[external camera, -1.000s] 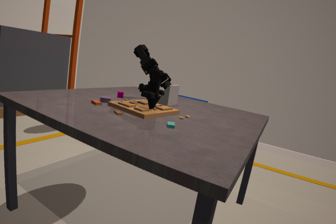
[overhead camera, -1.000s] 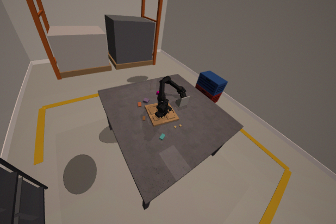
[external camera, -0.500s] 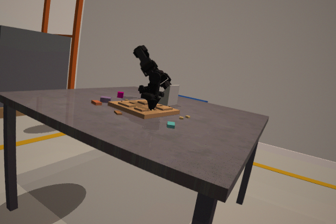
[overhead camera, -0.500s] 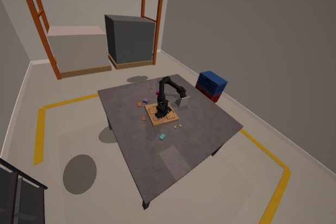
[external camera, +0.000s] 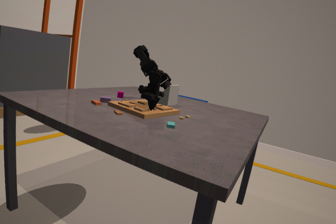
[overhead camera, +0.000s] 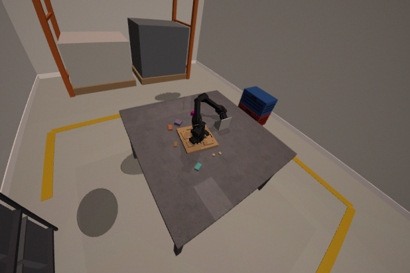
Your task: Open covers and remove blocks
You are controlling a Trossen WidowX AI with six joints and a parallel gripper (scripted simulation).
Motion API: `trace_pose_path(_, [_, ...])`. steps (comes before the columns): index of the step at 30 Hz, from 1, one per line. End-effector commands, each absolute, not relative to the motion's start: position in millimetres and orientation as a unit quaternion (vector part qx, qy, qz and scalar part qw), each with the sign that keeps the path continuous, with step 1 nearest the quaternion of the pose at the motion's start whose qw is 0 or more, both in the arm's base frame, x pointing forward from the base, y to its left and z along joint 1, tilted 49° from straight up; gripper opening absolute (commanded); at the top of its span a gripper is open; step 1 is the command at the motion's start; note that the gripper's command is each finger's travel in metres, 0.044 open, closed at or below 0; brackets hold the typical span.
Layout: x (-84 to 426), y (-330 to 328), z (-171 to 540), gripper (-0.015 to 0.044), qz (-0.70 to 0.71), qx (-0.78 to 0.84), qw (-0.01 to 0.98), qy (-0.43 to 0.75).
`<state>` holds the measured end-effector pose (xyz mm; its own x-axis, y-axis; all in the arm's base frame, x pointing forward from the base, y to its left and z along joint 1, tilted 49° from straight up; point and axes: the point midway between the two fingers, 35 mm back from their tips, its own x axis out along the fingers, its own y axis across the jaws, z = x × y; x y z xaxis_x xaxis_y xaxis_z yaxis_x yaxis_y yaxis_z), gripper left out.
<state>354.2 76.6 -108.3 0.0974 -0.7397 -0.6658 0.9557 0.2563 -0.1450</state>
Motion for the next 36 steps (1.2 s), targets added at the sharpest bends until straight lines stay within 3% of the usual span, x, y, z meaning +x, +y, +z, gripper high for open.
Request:
trace_pose_path(1, [354,79,-106,0.0080,-0.587,0.165,0.722,0.327])
trace_pose_path(36, [349,112,-76,0.0080,-0.587,0.163,0.722,0.328])
